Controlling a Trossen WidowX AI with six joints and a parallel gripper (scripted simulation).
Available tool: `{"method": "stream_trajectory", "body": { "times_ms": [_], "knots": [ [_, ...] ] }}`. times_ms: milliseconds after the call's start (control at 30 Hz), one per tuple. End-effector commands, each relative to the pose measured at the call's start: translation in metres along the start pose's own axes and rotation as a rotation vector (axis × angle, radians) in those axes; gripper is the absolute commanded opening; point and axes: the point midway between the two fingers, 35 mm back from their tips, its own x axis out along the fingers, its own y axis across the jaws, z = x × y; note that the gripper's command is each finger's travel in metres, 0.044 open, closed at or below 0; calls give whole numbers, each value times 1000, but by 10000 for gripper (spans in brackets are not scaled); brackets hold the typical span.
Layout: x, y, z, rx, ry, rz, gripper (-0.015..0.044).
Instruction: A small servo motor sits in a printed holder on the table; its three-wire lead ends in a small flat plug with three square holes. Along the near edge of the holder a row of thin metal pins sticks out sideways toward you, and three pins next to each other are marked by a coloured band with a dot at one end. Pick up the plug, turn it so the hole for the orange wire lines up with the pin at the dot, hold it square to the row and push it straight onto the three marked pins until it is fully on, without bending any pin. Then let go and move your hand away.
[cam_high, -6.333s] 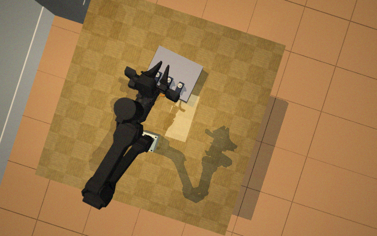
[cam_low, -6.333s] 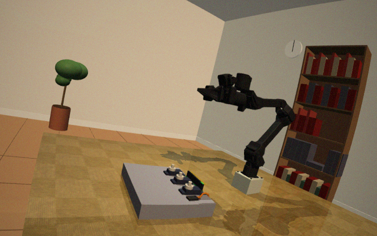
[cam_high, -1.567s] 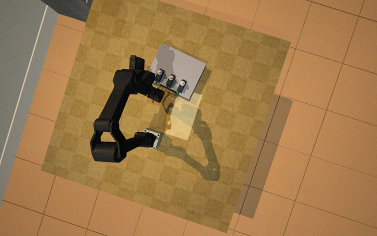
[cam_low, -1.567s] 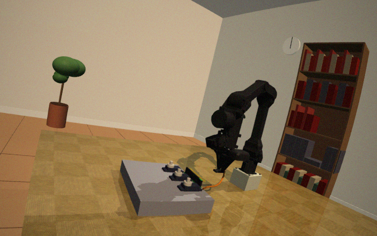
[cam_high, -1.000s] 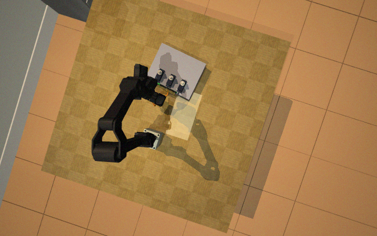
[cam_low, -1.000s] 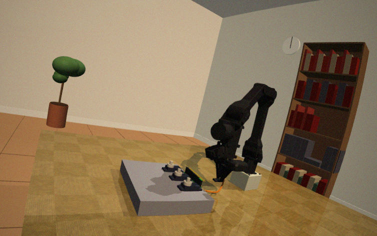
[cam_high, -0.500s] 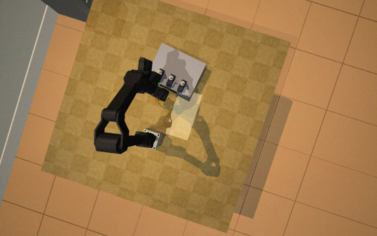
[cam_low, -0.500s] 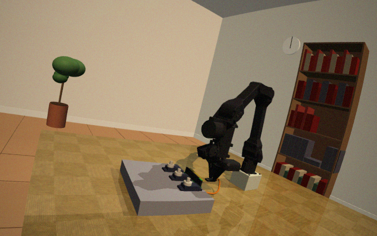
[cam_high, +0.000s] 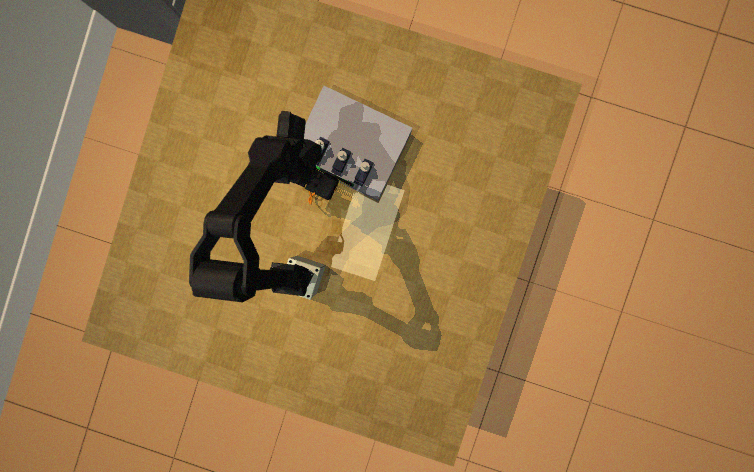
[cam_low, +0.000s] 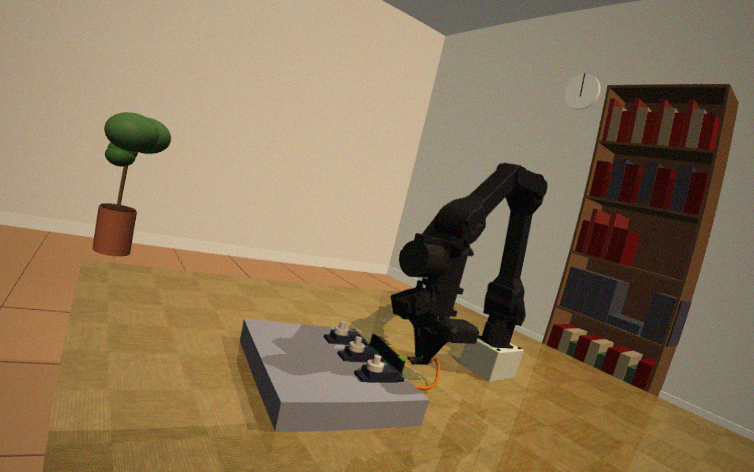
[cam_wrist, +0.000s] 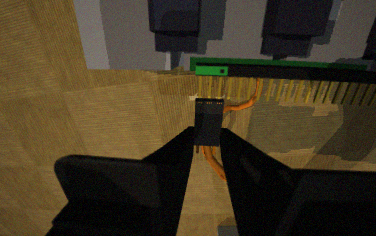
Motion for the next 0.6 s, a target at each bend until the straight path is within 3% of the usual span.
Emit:
{"method": "stream_trajectory", "body": {
  "times_ms": [0,567],
  "knots": [
    [0,1,-2,2,3,2,0],
    [0,0,6,2,2,2,0]
  ]
}}
